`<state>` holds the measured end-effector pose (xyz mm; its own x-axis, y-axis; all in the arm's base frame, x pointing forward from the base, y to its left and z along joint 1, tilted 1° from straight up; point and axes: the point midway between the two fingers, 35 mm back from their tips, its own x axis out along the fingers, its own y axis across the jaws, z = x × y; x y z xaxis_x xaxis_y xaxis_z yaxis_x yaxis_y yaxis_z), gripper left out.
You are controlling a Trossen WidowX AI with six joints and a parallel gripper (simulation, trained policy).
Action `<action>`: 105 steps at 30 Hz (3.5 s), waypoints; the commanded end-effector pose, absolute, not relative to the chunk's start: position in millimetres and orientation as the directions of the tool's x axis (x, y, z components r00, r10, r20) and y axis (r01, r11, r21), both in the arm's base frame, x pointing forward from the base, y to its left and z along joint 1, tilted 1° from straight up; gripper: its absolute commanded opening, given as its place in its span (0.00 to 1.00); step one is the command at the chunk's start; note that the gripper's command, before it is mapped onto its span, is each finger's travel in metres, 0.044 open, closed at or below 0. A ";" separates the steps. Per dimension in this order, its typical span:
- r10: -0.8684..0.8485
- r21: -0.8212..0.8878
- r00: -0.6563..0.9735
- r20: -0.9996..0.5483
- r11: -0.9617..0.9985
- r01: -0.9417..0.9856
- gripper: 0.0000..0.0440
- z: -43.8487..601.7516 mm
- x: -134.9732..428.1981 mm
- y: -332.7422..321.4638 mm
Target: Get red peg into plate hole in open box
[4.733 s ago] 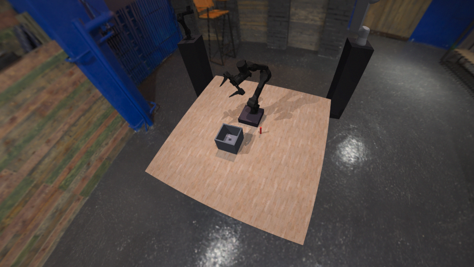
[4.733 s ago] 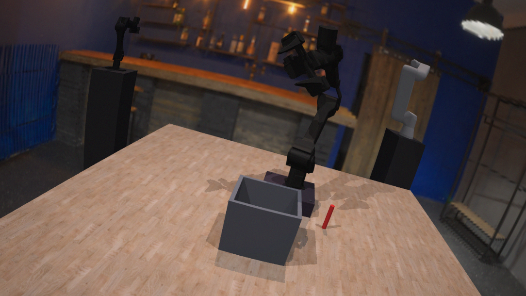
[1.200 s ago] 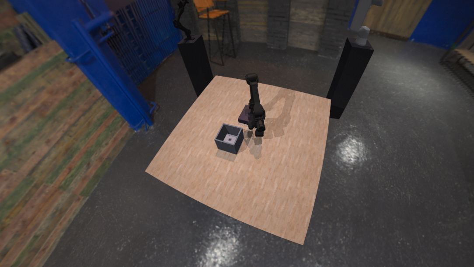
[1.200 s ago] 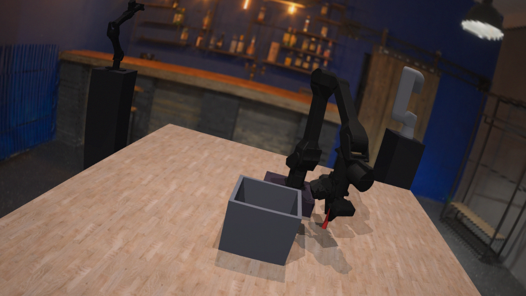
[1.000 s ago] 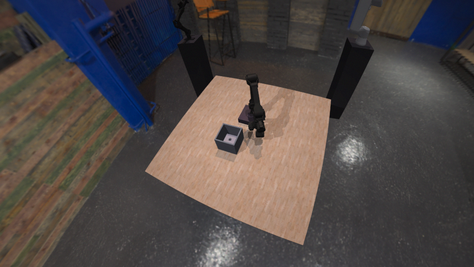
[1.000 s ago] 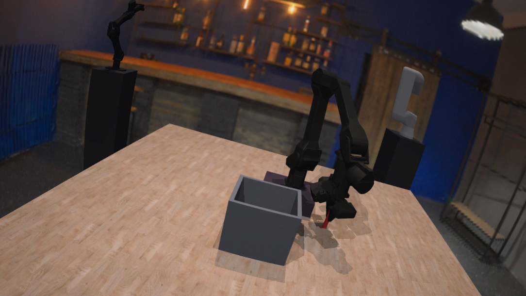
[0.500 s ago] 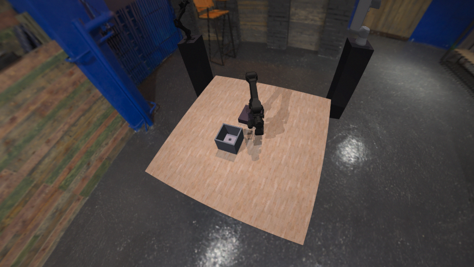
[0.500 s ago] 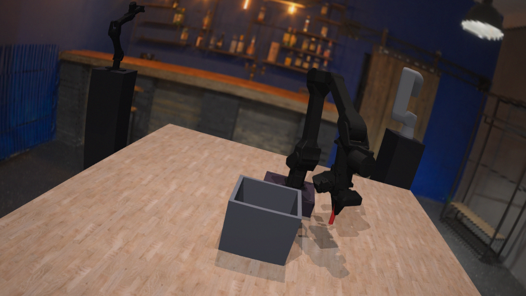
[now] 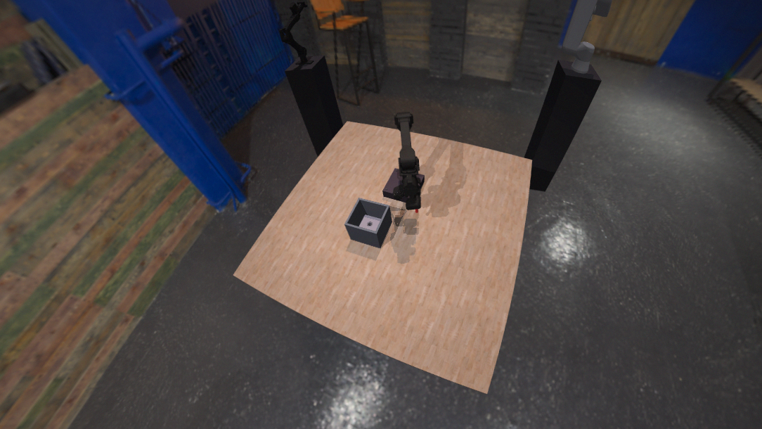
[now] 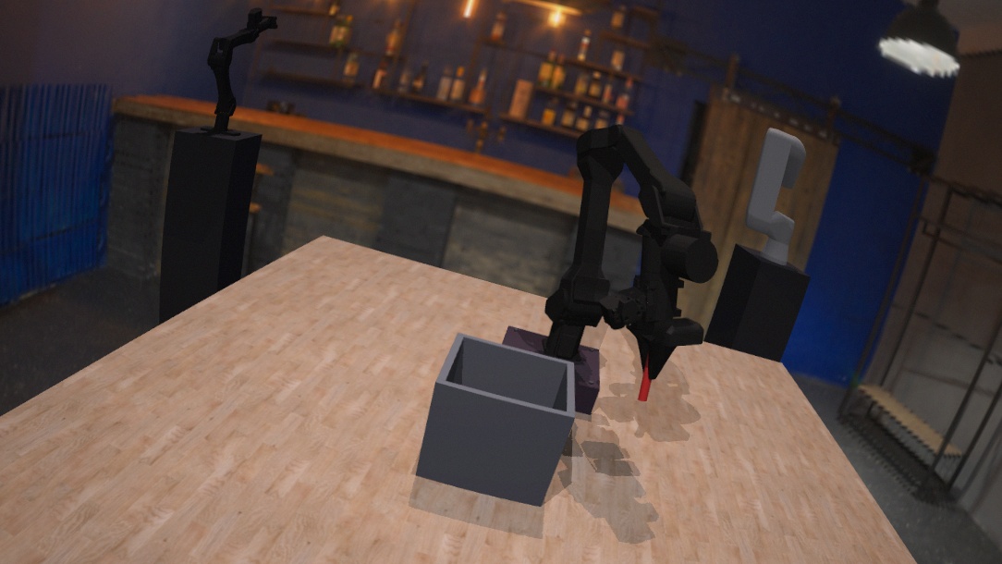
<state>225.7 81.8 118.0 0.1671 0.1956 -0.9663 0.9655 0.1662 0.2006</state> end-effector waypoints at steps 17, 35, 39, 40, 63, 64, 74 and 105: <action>0.068 0.303 0.295 -0.953 0.184 0.935 0.00 181.3 243.6 21.2; -0.018 0.249 0.254 -0.967 0.148 0.957 0.00 183.6 255.6 -33.7; -0.025 0.238 0.244 -0.970 0.142 0.961 0.00 182.2 259.4 -44.2; -0.026 0.235 0.241 -0.970 0.140 0.962 0.00 181.8 260.4 -46.8; -0.029 0.182 0.188 -0.982 0.131 0.974 0.00 150.1 282.4 -98.4; -0.028 0.181 0.186 -0.982 0.132 0.975 0.00 147.9 283.4 -100.2; -0.017 0.173 0.177 -0.984 0.143 0.975 0.00 123.4 294.6 -112.3; 0.057 0.144 0.134 -0.989 0.233 0.962 0.31 77.3 317.4 -122.9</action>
